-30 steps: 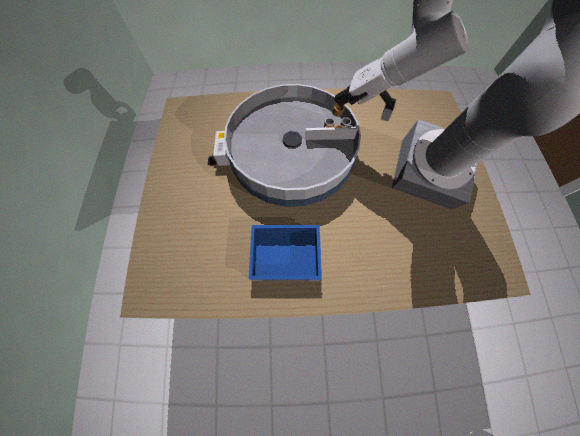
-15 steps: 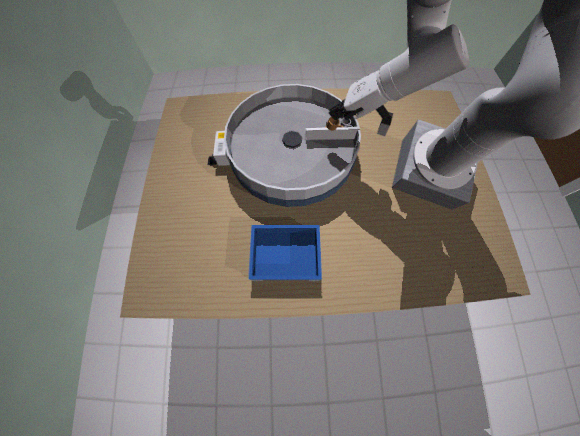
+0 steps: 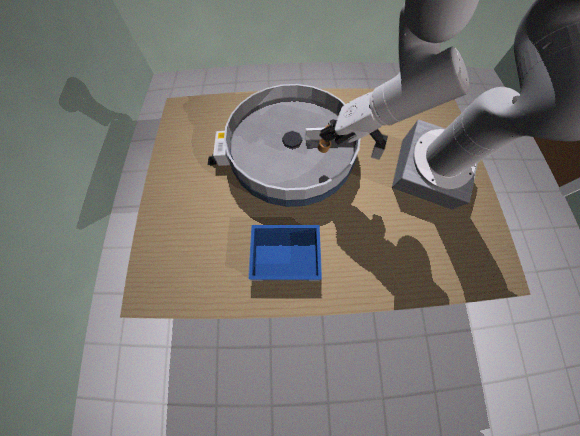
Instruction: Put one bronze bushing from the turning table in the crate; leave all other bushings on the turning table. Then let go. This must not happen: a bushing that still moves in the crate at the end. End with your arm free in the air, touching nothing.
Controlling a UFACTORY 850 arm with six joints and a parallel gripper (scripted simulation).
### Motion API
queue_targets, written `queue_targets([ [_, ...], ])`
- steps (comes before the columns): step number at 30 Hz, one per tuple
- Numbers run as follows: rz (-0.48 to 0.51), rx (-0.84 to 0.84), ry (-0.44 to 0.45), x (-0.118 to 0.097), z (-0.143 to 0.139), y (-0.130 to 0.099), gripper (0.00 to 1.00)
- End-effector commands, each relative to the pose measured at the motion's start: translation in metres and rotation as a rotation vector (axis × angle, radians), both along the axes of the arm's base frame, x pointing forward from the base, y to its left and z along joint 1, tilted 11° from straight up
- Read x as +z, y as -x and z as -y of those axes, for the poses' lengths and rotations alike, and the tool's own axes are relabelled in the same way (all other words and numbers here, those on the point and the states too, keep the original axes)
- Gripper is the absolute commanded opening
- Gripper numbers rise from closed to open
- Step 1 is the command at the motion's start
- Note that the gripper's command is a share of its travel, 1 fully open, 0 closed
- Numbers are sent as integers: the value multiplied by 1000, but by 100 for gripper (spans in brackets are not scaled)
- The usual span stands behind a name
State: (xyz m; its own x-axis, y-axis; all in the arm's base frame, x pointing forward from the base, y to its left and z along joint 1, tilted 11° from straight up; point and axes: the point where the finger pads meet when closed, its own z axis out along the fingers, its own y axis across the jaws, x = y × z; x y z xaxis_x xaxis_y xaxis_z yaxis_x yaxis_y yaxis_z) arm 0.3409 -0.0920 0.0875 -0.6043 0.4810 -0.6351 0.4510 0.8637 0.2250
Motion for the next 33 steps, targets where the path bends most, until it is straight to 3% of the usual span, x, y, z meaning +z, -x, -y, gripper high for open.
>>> queue_targets([
  [1, -19, -23, 20, 8, -33, -22, 0],
  [9, -19, -23, 20, 18, -77, -47, 0],
  [11, -19, -23, 20, 18, -77, -47, 0],
  [14, -19, -23, 20, 24, -102, -62, 0],
  [33, -19, -23, 20, 48, -203, -120, 0],
])
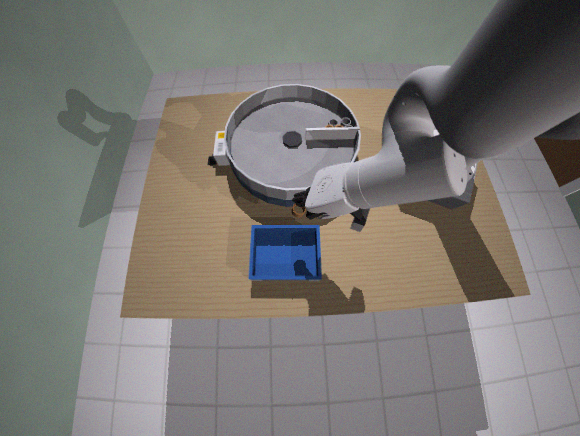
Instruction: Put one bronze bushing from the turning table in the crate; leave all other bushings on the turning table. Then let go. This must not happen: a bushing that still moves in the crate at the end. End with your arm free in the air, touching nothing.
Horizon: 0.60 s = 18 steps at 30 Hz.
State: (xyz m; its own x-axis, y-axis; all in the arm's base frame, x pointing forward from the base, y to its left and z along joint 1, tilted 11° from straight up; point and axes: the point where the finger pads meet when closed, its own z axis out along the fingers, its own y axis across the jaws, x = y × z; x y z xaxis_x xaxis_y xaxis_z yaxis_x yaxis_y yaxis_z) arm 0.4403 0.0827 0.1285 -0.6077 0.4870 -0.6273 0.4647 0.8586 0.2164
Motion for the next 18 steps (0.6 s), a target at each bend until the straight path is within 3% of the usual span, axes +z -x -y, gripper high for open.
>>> queue_targets([
  [1, -4, -11, 18, 8, -34, -23, 0],
  [9, -4, -11, 18, 15, -64, -41, 0],
  [18, -4, -11, 18, 17, -72, -46, 0],
])
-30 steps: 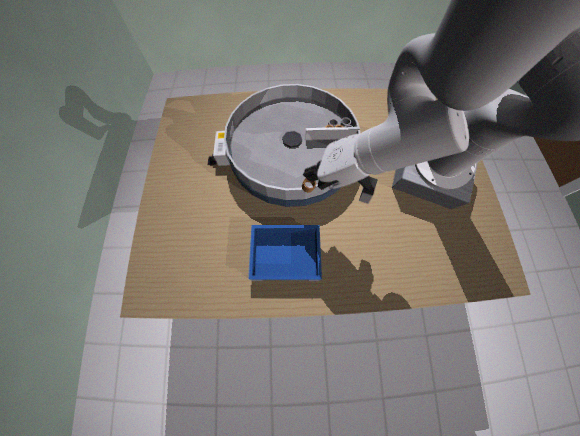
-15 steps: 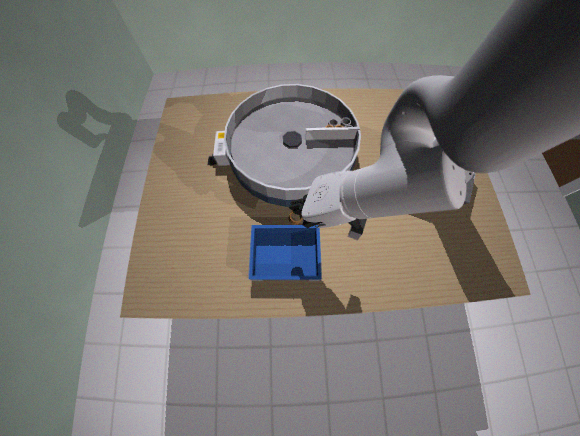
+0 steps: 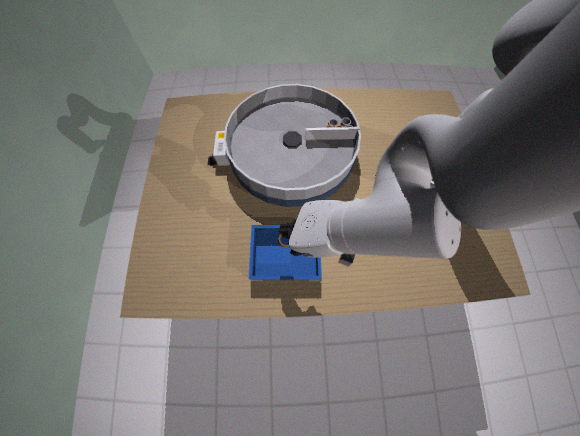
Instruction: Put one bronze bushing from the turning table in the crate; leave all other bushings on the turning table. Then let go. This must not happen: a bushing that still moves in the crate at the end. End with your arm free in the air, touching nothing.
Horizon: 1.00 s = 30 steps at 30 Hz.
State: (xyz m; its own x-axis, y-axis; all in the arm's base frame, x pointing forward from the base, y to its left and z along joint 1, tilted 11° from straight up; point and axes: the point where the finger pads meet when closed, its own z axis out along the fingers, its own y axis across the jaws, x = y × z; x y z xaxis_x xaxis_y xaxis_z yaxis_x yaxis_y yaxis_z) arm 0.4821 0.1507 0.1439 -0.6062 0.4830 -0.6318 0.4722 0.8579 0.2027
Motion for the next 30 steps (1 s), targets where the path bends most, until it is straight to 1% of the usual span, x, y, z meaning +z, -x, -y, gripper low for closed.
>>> queue_targets([
  [1, 0, -3, 4, 2, -5, -4, 0],
  [18, 0, -3, 4, 0, -5, -4, 0],
  [22, 0, -3, 4, -11, -7, -5, 0],
  [26, 0, -3, 4, -33, -11, -8, 0],
  [28, 0, -3, 4, -33, -11, -8, 0],
  [30, 0, -3, 4, -45, -13, -9, 0],
])
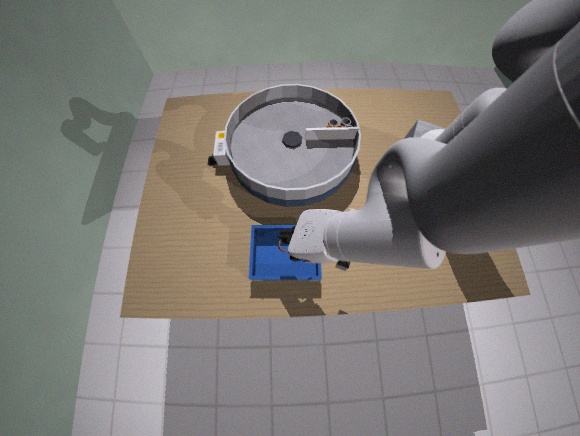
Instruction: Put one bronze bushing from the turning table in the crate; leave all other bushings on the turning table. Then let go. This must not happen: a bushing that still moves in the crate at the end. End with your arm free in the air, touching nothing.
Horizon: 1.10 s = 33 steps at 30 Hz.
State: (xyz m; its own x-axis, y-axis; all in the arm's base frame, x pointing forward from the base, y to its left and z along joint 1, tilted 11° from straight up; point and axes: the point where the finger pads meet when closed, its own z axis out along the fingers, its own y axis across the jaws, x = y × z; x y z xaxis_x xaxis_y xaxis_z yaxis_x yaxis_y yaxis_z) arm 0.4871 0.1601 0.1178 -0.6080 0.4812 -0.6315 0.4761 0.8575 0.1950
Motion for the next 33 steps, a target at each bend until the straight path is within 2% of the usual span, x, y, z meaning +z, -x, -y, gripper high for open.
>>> queue_targets([
  [1, 5, 0, -2, -24, -5, -5, 0],
  [7, 5, 0, -2, -42, -8, -7, 0],
  [33, 5, 0, -2, -47, -9, -7, 0],
])
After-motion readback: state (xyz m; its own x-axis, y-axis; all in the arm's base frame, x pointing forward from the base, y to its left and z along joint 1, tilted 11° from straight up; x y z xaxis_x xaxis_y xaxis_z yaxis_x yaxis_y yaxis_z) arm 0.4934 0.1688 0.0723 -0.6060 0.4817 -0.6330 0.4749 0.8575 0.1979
